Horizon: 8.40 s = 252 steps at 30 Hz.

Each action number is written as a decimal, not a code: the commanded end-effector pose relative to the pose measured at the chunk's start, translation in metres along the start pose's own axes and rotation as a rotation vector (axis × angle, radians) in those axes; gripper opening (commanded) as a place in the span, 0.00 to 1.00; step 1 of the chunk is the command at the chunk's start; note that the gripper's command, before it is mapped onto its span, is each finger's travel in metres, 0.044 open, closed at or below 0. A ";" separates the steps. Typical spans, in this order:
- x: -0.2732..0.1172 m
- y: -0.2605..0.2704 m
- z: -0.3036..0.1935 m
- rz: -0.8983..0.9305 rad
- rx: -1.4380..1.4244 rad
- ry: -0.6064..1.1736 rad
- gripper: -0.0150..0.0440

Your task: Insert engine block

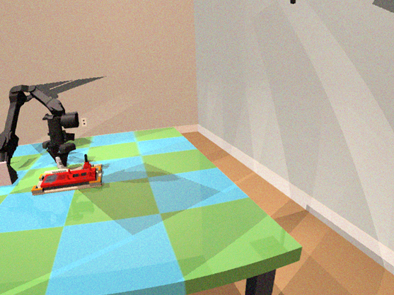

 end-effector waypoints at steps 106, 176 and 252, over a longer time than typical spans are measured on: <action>-0.078 0.000 -0.047 -0.041 0.008 -0.728 0.25; 0.009 -0.001 -0.045 -0.043 -0.006 -0.744 0.97; -0.057 -0.002 -0.039 0.000 -0.096 0.000 1.00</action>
Point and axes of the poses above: the point midway between the two fingers, 35 mm back from their tips, its own x axis out along the fingers, its own y axis across the jaws, z = x × y, the point moved 2 cm from there along -x, back along the fingers, and after that the axes turned 3 degrees about -x, right-handed, at the moved point
